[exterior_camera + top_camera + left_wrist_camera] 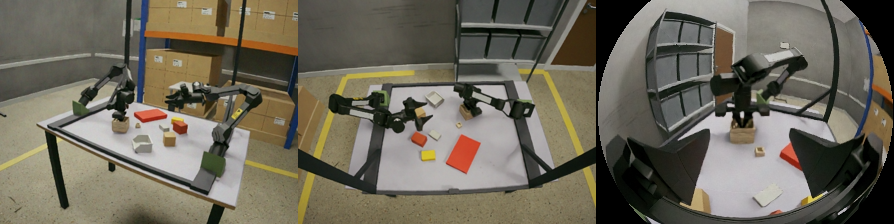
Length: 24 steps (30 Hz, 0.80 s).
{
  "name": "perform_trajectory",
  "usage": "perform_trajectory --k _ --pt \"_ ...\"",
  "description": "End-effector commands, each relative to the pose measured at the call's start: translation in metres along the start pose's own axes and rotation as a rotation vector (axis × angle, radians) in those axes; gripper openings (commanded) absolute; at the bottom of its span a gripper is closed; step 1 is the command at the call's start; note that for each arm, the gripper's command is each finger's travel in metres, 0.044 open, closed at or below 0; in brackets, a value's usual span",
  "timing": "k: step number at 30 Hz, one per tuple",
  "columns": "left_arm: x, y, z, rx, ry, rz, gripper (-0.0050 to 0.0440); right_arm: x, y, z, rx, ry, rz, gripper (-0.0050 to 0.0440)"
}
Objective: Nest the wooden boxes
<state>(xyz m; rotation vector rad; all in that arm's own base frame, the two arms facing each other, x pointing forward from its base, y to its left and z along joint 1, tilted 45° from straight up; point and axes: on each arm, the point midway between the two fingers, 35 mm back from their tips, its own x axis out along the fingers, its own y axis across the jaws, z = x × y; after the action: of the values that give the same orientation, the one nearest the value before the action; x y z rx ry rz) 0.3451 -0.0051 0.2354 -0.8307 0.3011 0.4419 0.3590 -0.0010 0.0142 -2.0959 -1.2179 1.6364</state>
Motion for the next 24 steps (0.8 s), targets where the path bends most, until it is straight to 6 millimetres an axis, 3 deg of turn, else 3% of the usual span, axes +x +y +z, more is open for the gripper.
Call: perform_trajectory --k 1,4,6,18,21,24 --pt "-0.003 -0.004 0.003 -0.011 -0.009 -0.014 0.0400 -0.010 0.002 -0.005 -0.123 0.009 0.017 0.0000" --pt "-0.003 -0.004 0.003 -0.011 -0.009 -0.014 0.0400 -0.012 0.002 -0.005 -0.195 0.007 0.018 0.0000" --pt "-0.003 -0.004 0.003 -0.011 -0.009 -0.014 0.0400 -0.017 0.003 -0.005 -0.358 0.006 0.015 0.0000" --pt "-0.003 -0.004 0.003 -0.011 -0.009 -0.014 0.0400 -0.038 0.005 -0.005 -0.941 -0.002 0.015 -0.0005" --pt "-0.003 -0.004 0.003 -0.011 -0.009 -0.014 0.0400 -0.040 0.005 -0.005 -0.990 -0.002 0.015 -0.0013" --pt "-0.003 -0.004 0.003 -0.011 -0.009 -0.014 0.0400 -0.047 0.005 -0.005 -1.190 -0.005 0.015 -0.0035"
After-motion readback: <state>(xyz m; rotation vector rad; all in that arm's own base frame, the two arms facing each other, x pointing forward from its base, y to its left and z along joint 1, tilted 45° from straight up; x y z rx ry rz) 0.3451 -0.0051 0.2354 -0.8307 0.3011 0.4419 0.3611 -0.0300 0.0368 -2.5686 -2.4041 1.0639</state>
